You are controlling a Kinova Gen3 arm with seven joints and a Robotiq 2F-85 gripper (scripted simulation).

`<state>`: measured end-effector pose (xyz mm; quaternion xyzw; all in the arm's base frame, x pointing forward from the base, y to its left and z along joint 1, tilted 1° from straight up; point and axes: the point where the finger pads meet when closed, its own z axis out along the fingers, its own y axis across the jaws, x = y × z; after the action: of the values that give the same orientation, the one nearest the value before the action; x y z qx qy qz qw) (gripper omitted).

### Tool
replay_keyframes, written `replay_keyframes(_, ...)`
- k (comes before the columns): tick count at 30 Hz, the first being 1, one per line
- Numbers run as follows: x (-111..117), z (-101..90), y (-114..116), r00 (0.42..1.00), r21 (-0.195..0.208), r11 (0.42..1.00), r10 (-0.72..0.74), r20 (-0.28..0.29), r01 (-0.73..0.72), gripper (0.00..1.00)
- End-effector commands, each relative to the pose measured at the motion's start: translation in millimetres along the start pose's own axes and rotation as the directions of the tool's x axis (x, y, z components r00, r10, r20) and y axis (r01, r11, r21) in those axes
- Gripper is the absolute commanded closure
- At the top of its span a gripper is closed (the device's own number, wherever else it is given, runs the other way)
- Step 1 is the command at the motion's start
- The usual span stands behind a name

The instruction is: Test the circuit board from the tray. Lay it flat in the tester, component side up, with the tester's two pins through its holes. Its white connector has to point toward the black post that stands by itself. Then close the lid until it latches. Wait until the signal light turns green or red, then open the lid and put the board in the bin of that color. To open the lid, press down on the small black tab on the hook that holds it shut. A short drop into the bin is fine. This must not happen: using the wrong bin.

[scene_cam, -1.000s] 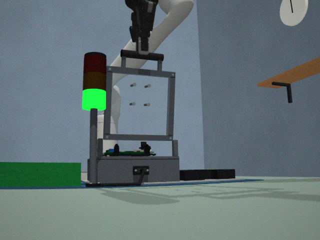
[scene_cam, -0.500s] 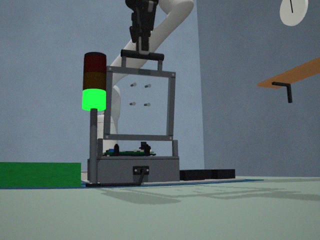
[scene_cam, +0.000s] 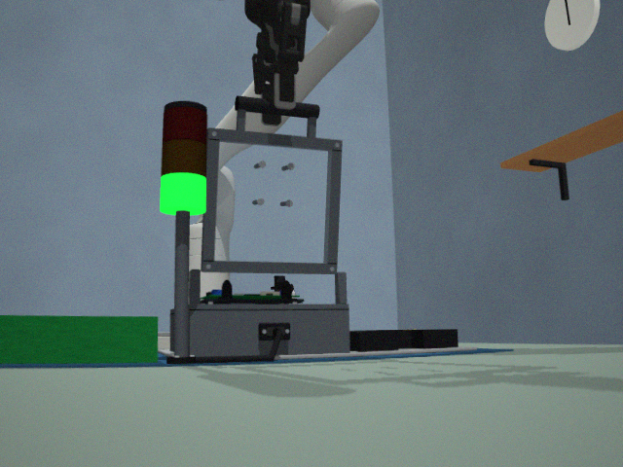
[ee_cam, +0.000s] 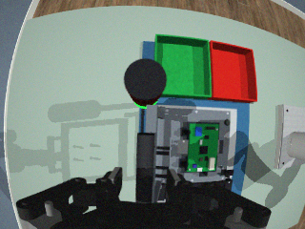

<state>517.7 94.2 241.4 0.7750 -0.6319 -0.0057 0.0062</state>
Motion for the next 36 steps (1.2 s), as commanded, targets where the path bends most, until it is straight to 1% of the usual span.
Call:
replay_keyframes(1, 0, -0.9, 0, 1.000, 0.002, 1.000, 0.000, 0.000, 0.000, 0.50)
replay_keyframes(22, 0, -2.5, 0, 1.000, 0.002, 1.000, 0.000, 0.000, 0.000, 0.50)
replay_keyframes(26, 0, -10.9, 0, 1.000, 0.002, 1.000, 0.000, 0.000, 0.000, 0.50)
replay_keyframes(34, 0, -40.8, 0, 1.000, 0.002, 1.000, 0.000, 0.000, 0.000, 0.50)
replay_keyframes(36, 0, -40.8, 0, 1.000, 0.002, 1.000, 0.000, 0.000, 0.000, 0.50)
